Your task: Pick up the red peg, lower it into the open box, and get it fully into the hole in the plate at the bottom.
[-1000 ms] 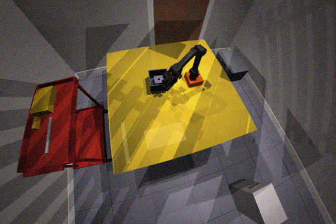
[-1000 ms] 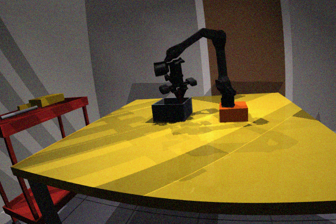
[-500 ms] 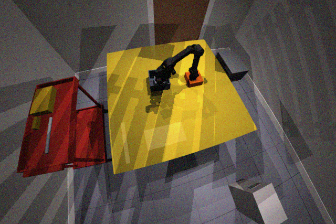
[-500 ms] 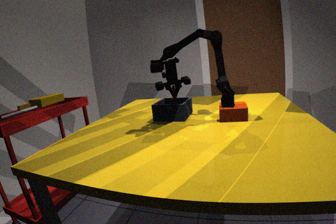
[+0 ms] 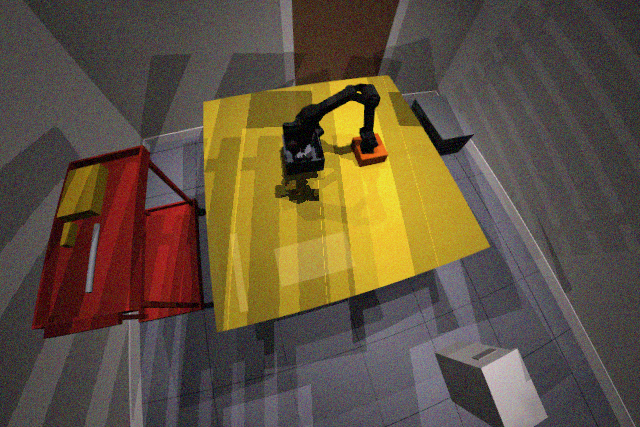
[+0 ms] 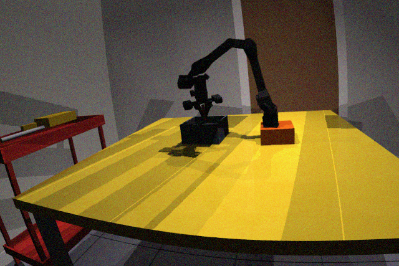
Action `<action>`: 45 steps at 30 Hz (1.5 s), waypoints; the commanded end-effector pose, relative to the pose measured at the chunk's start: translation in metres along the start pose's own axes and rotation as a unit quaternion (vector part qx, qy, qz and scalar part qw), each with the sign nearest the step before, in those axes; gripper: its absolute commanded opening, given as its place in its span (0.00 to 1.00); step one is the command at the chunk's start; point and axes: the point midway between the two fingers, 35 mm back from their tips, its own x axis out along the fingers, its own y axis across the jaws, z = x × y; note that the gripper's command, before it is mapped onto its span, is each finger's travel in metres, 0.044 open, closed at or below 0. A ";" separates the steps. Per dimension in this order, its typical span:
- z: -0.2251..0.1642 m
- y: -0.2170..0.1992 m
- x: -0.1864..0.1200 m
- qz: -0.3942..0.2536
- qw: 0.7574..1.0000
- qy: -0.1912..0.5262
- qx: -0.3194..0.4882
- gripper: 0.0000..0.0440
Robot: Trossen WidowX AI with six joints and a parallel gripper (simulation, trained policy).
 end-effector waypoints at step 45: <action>0.070 0.083 0.012 0.128 0.986 0.082 -0.075 1.00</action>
